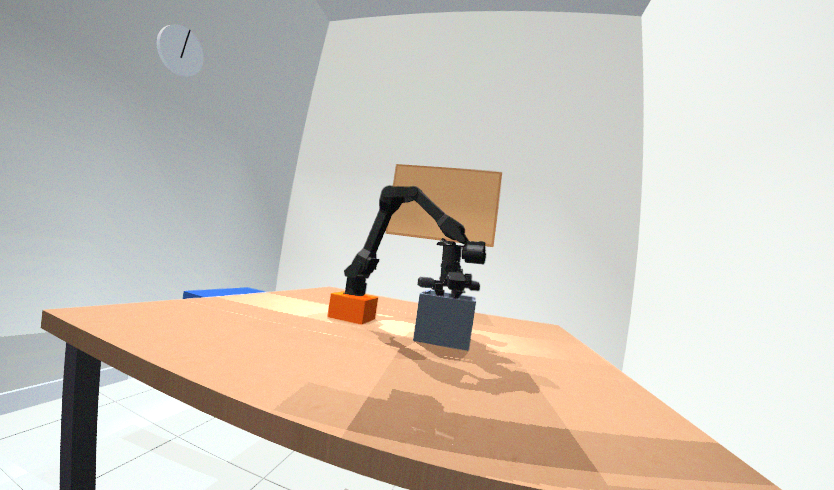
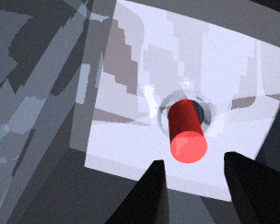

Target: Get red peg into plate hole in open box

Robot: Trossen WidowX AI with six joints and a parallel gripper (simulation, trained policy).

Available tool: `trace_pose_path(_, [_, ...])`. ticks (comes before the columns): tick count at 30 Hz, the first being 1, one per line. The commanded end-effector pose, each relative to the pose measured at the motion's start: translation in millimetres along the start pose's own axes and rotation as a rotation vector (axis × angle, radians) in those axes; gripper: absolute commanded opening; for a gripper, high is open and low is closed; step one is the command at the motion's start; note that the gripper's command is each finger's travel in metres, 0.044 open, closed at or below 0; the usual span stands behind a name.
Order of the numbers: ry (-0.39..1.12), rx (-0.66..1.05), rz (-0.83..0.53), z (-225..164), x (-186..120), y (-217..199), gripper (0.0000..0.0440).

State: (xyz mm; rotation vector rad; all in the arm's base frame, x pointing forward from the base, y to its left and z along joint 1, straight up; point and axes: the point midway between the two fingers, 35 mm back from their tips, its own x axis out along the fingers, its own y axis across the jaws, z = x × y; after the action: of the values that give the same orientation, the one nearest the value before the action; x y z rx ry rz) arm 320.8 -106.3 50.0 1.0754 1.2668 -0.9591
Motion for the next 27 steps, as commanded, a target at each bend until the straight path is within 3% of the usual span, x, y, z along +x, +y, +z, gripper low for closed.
trace_pose_path(1, [0.025,0.009,0.021,4,-7,4,0.0137])
trace_pose_path(27, [0.141,0.038,0.301,36,-92,34,0.0209])
